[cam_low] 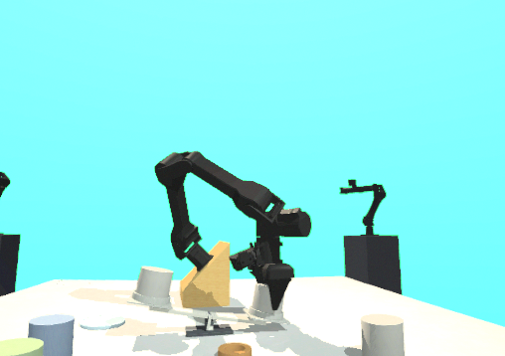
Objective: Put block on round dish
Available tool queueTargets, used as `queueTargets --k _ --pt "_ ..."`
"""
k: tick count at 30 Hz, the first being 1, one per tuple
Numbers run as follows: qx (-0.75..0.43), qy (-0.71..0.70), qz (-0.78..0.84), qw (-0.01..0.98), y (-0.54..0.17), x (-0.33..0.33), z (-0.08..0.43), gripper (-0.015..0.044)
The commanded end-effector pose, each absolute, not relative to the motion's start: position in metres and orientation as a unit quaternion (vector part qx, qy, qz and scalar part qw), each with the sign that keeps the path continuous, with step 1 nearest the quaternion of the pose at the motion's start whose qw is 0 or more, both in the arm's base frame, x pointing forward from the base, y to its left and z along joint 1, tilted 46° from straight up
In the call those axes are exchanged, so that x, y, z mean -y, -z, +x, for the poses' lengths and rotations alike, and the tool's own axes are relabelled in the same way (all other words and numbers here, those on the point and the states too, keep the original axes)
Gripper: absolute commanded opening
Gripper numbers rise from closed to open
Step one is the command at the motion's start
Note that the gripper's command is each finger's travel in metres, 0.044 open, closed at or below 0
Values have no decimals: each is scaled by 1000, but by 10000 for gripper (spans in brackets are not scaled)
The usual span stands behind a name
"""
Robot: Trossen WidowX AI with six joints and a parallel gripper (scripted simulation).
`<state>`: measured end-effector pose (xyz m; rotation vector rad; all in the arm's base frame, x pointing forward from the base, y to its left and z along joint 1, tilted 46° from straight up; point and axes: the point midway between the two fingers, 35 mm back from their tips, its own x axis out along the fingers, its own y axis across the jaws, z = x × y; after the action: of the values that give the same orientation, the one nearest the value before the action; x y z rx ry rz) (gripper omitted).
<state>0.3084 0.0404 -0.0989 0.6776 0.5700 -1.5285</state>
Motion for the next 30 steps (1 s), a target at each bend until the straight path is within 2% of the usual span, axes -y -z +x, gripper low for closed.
queueTargets --k 1,15,27,30 --pt "-251 669 290 637 100 -38 306 407" --pt "-251 669 290 637 100 -38 306 313" --pt "-252 669 291 636 94 -46 308 0" --pt "-252 669 291 636 92 -49 309 0"
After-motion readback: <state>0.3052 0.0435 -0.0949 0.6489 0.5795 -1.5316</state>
